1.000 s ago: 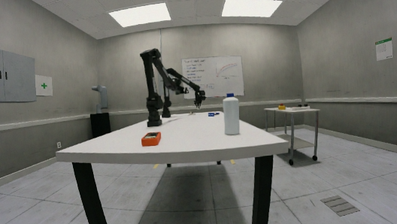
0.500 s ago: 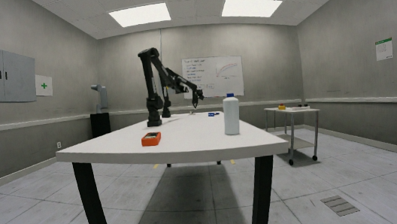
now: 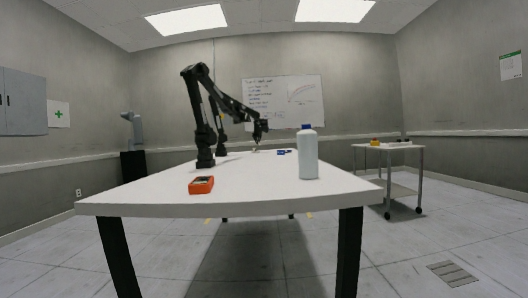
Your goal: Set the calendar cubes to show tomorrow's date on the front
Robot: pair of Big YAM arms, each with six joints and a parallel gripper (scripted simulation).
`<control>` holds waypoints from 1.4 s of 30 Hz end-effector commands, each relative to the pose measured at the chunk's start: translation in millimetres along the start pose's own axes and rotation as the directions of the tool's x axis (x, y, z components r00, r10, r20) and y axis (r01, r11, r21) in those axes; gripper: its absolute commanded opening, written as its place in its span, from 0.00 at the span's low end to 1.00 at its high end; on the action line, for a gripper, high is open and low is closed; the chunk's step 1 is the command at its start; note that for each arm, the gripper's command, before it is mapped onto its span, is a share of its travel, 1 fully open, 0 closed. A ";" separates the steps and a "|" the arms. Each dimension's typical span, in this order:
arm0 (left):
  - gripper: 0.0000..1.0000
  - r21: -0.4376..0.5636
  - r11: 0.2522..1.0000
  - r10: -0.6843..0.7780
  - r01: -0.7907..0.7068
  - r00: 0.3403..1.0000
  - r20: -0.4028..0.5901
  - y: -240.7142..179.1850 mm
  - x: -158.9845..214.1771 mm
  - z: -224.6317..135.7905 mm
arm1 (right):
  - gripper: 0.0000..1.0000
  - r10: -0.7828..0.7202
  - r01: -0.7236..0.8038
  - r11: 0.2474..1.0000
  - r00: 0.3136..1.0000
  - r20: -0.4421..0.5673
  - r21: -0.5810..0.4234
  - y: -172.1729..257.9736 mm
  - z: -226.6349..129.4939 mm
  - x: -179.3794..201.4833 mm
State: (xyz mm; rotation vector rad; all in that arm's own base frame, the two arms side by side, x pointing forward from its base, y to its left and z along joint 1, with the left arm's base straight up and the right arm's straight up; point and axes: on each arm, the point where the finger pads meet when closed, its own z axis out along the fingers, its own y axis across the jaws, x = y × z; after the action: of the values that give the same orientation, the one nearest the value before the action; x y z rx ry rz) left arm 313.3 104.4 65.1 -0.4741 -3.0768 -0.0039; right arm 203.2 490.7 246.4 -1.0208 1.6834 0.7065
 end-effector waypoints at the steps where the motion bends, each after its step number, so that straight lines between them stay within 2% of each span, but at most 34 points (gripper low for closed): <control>1: 0.25 -0.010 0.956 0.294 -0.294 0.956 0.016 -11.9 1.6 -10.3 | 1.00 -0.008 0.009 1.000 0.997 0.082 -0.013 -0.6 -11.7 -62.4; 2: 0.25 -0.010 0.956 0.294 -0.294 0.956 0.016 -11.9 1.6 -10.3 | 1.00 -0.008 0.009 1.000 0.997 0.082 -0.013 -0.6 -11.7 -62.4; 6: 0.25 -0.012 0.889 0.459 -0.458 0.889 0.008 -19.8 6.3 -9.9 | 1.00 -0.015 0.017 0.999 0.998 0.058 -0.029 -3.0 -20.5 -64.7; 10: 0.25 -0.013 0.860 0.510 -0.510 0.860 0.005 -23.9 8.9 -9.6 | 1.00 -0.020 0.022 0.999 0.999 0.038 -0.045 -4.4 -29.2 -66.8; 19: 0.25 -0.015 0.869 0.494 -0.494 0.869 0.004 -22.2 4.9 -5.7 | 1.00 -0.029 0.030 0.997 0.999 0.015 -0.073 -3.0 -37.6 -68.2; 33: 0.25 -0.002 0.869 0.495 -0.495 0.869 -0.002 -23.7 6.3 32.0 | 1.00 -0.038 0.036 0.995 0.999 -0.018 -0.095 4.8 -33.2 -57.2; 42: 0.25 -0.030 0.869 0.494 -0.494 0.869 0.013 -17.9 -2.5 23.9 | 1.00 -0.037 0.036 0.995 0.999 -0.015 -0.095 4.8 -33.2 -58.0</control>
State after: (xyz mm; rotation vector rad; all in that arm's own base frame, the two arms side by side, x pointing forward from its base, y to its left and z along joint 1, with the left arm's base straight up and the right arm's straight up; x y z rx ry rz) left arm 291.8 85.7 34.1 -1.1901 -2.8538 0.0199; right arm 189.5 465.4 261.4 -1.1529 1.7376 0.7248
